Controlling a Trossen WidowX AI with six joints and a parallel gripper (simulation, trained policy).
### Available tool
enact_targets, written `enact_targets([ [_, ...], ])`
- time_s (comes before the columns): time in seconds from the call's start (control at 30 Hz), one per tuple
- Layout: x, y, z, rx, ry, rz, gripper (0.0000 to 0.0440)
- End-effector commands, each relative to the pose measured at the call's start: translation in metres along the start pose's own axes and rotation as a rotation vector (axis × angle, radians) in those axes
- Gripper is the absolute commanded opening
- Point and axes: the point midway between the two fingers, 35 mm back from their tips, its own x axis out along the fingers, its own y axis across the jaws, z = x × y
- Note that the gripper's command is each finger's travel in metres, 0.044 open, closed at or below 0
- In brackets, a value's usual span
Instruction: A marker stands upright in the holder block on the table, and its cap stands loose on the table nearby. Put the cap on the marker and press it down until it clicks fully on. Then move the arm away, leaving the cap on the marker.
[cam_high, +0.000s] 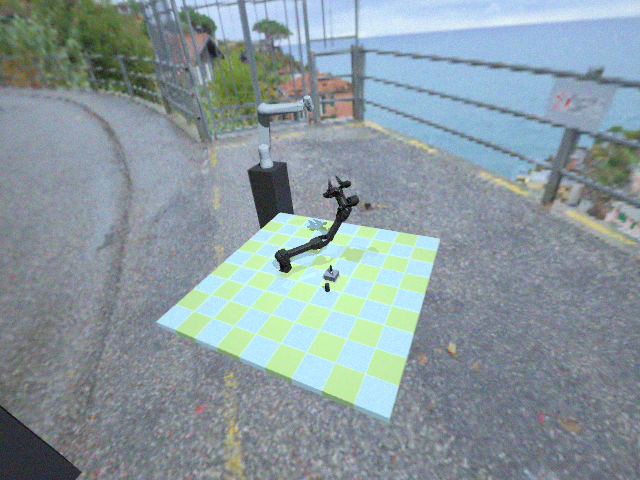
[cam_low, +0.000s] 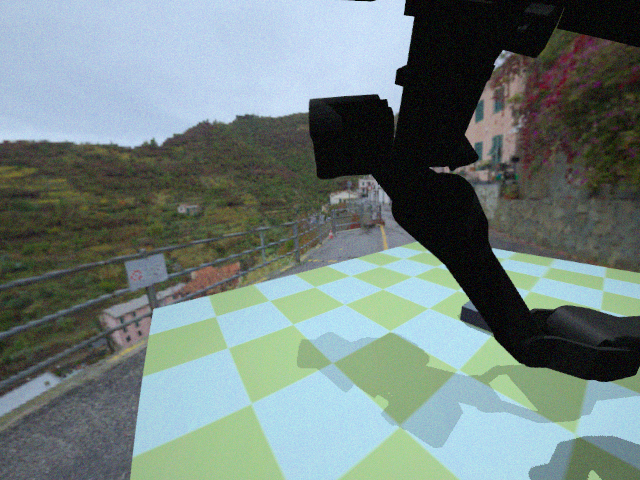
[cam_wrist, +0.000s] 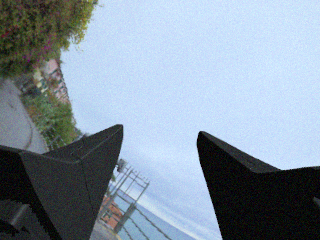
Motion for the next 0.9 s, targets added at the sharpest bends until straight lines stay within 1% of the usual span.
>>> enact_targets([
  [0.0,0.007,0.004,0.016,-0.004,-0.058,0.003,0.0259],
  [0.53,0.024,0.019,0.062,0.009,-0.239,0.030,0.0305],
  [0.87,0.033,0.031,0.090,0.022,-0.343,0.060,0.0324],
])
